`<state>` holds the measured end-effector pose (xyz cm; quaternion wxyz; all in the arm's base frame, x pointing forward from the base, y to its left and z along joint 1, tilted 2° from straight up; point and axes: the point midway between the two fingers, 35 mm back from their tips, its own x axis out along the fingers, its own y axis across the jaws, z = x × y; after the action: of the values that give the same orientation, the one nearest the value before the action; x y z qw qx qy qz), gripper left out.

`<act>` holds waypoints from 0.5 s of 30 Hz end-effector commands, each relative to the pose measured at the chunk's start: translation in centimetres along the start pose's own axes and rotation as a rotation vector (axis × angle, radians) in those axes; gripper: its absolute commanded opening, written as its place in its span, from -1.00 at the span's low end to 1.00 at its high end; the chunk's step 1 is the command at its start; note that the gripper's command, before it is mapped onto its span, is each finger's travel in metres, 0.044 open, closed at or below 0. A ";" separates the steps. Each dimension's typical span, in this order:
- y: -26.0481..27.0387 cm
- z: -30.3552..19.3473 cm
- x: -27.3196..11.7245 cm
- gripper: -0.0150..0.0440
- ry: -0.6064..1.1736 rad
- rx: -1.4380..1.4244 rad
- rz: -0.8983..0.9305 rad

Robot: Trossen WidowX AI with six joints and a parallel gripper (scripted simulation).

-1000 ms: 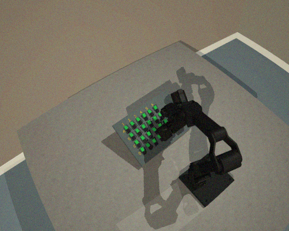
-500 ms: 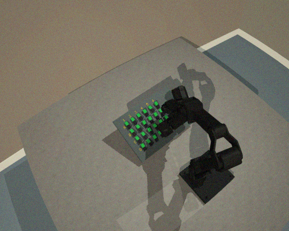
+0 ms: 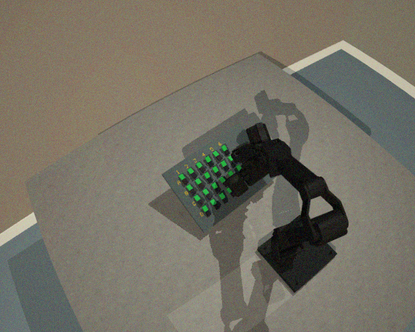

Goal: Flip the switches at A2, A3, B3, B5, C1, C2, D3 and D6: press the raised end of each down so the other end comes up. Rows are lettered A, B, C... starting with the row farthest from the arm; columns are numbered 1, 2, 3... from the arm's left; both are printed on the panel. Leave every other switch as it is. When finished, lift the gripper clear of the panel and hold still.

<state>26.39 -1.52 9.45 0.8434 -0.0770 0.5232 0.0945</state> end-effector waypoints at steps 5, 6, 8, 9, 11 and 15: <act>-0.1 0.0 0.2 -0.49 0.001 0.003 -0.005; -0.1 0.0 0.2 -0.49 0.001 0.003 -0.005; -0.1 0.0 0.2 -0.49 0.001 0.003 -0.005; -0.1 0.0 0.2 -0.49 0.001 0.003 -0.005; -0.1 0.0 0.2 -0.49 0.001 0.003 -0.005; -0.1 0.0 0.3 -0.49 0.001 0.003 -0.005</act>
<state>26.50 -1.49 9.31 0.8437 -0.0771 0.5227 0.0946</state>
